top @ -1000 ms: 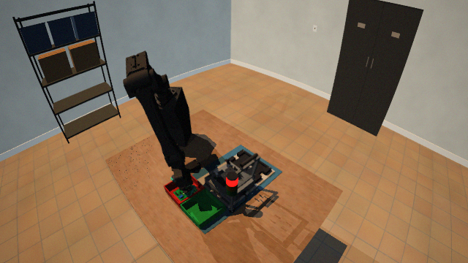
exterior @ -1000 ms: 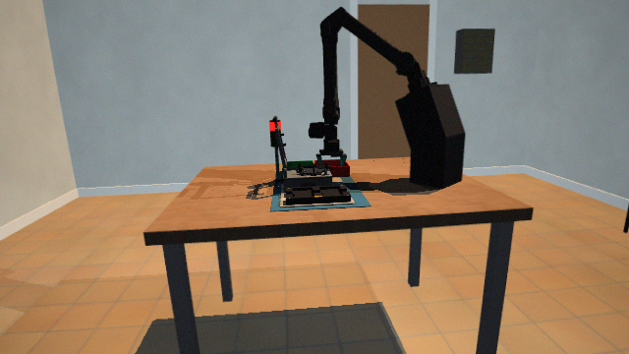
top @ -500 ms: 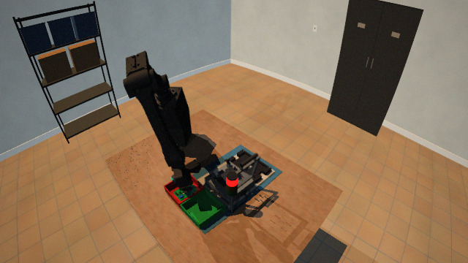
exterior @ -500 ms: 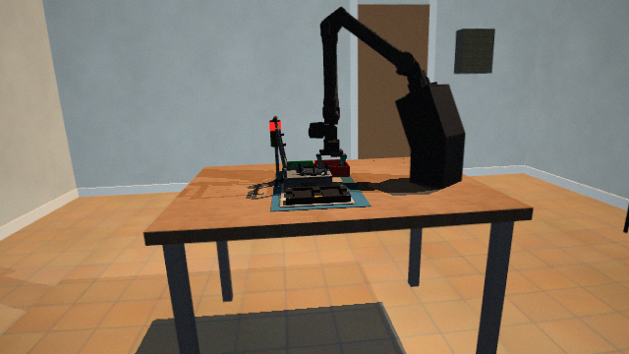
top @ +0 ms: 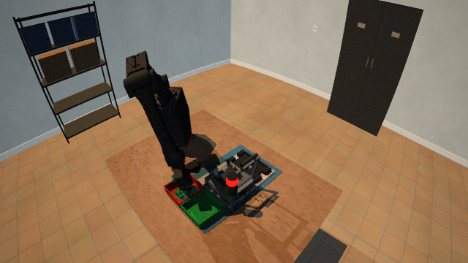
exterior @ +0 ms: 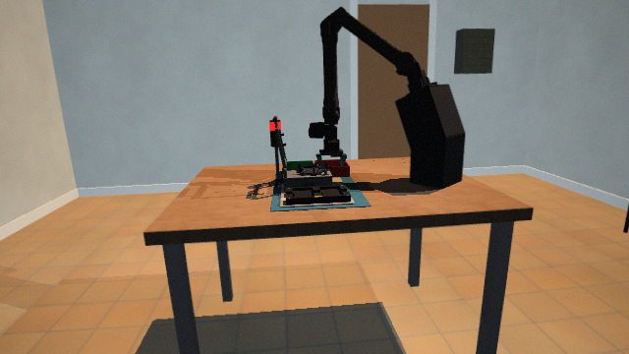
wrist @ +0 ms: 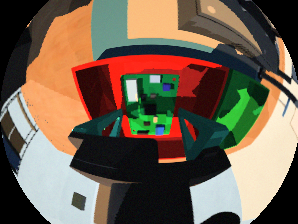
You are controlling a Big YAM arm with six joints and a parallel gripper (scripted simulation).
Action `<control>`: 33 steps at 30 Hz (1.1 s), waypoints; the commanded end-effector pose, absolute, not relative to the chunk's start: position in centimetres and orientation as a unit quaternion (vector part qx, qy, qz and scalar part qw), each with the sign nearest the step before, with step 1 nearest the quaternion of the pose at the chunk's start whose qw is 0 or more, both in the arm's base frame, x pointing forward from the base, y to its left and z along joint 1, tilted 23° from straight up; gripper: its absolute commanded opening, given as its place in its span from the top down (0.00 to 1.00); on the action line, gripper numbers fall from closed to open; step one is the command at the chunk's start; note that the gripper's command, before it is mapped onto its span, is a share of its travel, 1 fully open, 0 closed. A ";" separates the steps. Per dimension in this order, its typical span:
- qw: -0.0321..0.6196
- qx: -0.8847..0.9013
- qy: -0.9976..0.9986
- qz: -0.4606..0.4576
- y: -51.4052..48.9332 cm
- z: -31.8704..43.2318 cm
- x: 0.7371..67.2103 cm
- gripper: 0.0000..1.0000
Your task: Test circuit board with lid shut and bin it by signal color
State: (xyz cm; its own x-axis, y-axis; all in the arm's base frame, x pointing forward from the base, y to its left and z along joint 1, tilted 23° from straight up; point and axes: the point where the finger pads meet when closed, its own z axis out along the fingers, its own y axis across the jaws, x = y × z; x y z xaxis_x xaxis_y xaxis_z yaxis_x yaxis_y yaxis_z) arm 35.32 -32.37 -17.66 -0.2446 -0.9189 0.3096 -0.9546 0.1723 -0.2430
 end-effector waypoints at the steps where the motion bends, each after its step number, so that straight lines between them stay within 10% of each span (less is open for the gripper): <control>1: 0.044 0.609 -0.766 0.202 -33.1 -17.0 35.2 0.08; 33: 0.041 0.612 -0.763 0.204 -27.3 -3.9 33.5 0.08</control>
State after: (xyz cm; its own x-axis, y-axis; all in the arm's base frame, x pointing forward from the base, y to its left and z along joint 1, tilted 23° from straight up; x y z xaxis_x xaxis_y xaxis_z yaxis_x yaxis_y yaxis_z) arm 33.06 -28.02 -4.85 -0.2488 -0.9160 0.3148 -0.9517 0.1708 -0.2550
